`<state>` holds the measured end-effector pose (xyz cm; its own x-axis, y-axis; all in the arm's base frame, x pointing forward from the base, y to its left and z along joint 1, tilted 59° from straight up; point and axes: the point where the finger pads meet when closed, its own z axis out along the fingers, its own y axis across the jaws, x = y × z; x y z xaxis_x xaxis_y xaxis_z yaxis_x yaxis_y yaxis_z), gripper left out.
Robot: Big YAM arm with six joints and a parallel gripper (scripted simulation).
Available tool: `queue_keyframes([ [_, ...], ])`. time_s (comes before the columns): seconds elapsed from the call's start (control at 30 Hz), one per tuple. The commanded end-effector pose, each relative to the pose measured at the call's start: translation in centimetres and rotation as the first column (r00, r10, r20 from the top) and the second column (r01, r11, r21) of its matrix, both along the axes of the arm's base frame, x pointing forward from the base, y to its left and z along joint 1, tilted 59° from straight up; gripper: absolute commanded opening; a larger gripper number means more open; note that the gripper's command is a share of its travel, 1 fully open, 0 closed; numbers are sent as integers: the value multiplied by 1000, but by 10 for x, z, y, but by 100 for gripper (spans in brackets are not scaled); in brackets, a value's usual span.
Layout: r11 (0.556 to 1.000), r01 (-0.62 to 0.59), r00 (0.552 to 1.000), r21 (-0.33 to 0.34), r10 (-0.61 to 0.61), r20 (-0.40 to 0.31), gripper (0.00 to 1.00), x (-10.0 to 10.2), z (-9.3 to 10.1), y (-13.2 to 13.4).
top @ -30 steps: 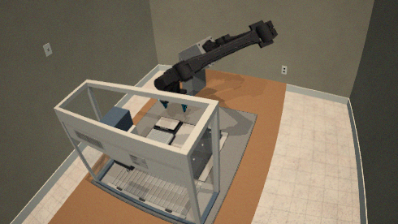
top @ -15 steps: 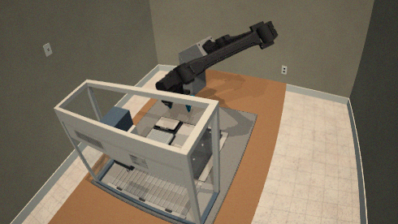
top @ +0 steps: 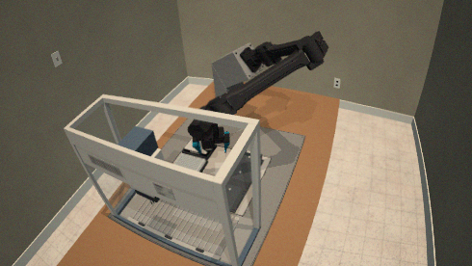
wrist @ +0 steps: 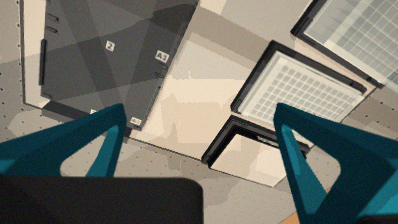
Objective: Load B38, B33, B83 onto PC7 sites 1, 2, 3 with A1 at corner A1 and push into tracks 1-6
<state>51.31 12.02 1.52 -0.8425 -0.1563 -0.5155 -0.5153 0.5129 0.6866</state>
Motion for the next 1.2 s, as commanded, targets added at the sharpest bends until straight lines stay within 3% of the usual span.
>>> queue_keyframes([
  [0.0, 997, -72, 987, -28, 75, 140, 100, 21, 2, 11],
  [0.07, 994, -104, 975, -43, 110, 194, 100, 21, 3, 11],
  [0.17, 991, -112, 958, -66, 125, 256, 100, 15, 6, -9],
  [0.27, 979, -180, 923, -95, 202, 327, 100, 13, 3, 4],
  [0.37, 975, -194, 910, -106, 219, 352, 100, 13, 3, 4],
  [0.47, 962, -234, 865, -140, 271, 422, 100, 13, 3, 4],
  [0.67, 929, -301, 750, -216, 370, 548, 100, 13, 3, 4],
  [0.87, 887, -350, 606, -301, 460, 649, 100, 12, 3, 4],
  [0.93, 887, -350, 606, -301, 460, 649, 100, 12, 3, 4],
  [1.13, 838, -380, 440, -391, 536, 721, 100, 12, 2, 4],
  [1.17, 837, -381, 436, -393, 538, 722, 100, 12, 2, 4],
])
